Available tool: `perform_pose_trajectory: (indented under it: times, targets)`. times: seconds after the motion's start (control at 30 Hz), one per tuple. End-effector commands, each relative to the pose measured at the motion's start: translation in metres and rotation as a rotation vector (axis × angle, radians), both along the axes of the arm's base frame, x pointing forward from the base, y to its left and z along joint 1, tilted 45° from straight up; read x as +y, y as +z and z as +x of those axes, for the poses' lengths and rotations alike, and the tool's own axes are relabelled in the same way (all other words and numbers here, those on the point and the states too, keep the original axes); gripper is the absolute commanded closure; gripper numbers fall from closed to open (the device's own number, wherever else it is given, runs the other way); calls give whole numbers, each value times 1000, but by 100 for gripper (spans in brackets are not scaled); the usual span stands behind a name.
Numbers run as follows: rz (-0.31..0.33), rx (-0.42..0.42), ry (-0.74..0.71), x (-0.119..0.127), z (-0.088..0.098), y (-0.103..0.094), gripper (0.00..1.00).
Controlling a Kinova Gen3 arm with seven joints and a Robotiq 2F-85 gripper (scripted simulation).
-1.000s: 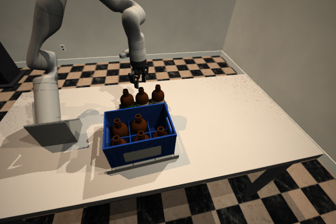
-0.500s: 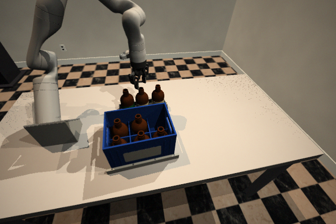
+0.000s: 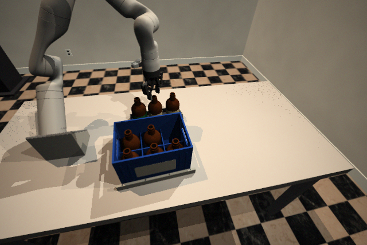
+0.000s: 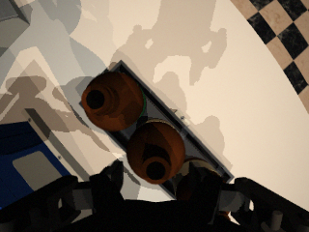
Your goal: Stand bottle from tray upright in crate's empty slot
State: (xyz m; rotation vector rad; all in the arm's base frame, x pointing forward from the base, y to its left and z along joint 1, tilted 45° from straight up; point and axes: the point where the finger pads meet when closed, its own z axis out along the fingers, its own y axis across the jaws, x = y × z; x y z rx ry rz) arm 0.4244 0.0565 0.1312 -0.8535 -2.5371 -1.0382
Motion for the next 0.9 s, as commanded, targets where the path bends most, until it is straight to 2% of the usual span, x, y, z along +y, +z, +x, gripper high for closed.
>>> perform_pose_trajectory:
  times: [0.0, 0.87]
  targets:
    - [1, 2, 2, 3, -1, -2, 36]
    - [1, 2, 2, 16, -1, -16, 36]
